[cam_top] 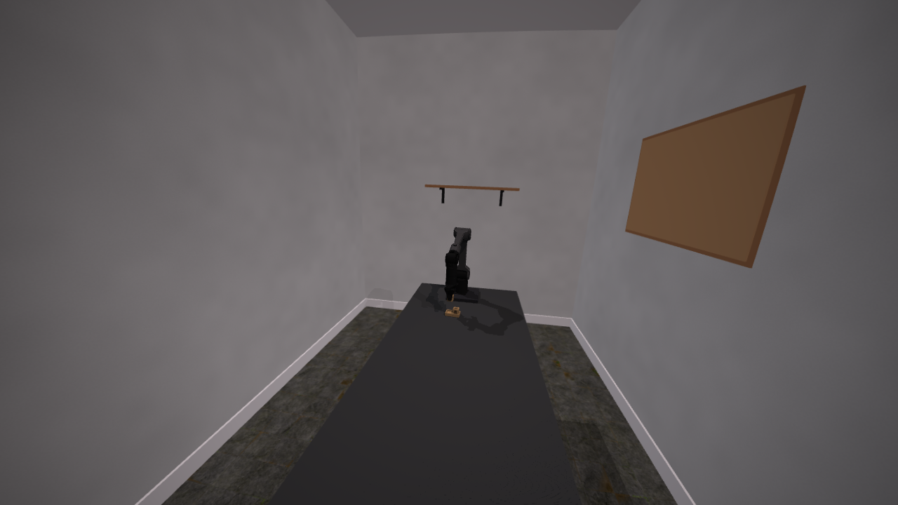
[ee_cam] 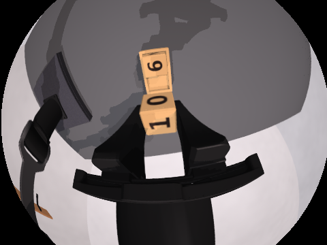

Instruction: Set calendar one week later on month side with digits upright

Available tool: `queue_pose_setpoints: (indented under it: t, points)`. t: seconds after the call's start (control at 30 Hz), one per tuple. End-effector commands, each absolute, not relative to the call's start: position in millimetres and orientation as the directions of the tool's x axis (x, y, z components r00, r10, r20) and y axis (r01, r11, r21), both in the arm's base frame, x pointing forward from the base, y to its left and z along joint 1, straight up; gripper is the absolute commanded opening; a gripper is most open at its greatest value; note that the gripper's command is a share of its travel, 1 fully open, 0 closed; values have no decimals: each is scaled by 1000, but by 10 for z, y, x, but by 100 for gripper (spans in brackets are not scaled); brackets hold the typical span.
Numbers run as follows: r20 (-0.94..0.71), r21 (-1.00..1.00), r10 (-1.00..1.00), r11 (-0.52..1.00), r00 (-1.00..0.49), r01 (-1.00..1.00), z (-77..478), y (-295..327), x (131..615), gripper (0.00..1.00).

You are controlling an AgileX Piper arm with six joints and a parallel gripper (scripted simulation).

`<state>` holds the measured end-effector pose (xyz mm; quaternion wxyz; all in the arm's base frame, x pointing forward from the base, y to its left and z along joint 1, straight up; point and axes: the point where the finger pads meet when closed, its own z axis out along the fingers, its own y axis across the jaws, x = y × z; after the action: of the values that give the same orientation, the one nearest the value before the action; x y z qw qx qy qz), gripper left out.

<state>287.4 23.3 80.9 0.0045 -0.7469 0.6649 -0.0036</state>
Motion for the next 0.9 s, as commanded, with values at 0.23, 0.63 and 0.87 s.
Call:
queue_pose_setpoints:
  t: [0.23,0.63,0.87]
  points:
    - [-2,-8,-993,-115,115,-993,1076,232,2869,36]
    - [-2,-8,-994,-110,110,-994,1075,233,2870,36]
    - [-2,-7,-998,-56,56,-998,1071,259,2875,36]
